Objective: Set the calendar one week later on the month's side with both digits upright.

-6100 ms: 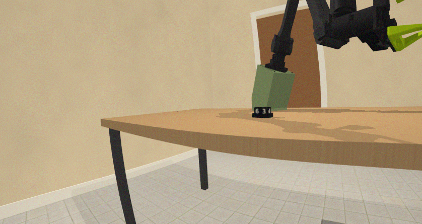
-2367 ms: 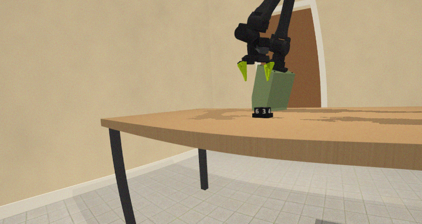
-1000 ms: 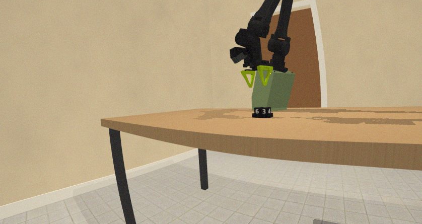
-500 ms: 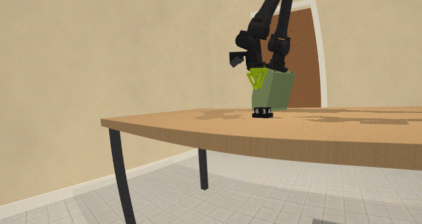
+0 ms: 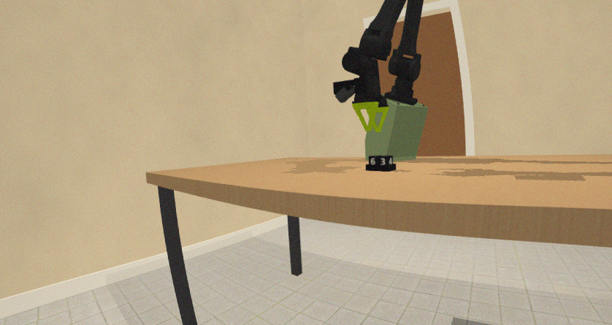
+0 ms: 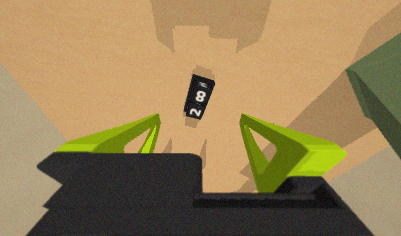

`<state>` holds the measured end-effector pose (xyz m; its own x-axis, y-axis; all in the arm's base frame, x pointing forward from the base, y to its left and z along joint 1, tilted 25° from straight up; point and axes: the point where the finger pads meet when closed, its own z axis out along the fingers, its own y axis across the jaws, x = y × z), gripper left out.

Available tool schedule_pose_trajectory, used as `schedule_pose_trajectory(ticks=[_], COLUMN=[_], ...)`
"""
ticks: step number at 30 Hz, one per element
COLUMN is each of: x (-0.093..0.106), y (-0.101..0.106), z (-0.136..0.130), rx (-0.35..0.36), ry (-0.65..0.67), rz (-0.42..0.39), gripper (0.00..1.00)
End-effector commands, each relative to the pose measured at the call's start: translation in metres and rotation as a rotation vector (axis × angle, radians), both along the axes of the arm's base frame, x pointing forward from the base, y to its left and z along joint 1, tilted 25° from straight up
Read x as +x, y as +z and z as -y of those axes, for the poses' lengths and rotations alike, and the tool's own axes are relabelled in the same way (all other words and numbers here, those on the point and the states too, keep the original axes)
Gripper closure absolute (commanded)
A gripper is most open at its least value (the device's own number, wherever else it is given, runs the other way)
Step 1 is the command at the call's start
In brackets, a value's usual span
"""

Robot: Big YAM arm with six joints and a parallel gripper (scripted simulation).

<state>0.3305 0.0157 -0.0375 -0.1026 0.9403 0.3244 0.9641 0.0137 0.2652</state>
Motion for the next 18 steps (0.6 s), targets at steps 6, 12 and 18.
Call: schedule_pose_trajectory(ticks=[6,12,18], x=[0.0002,0.0024,0.0023], y=[-0.0047,-0.0048,-0.0048], z=[-0.0052,-0.0053,-0.0055], rx=[0.051,0.063,0.064], ry=[-0.219,-0.258,-0.259], rz=[-0.079,-0.097,-0.097], gripper=[0.0,0.0,0.56])
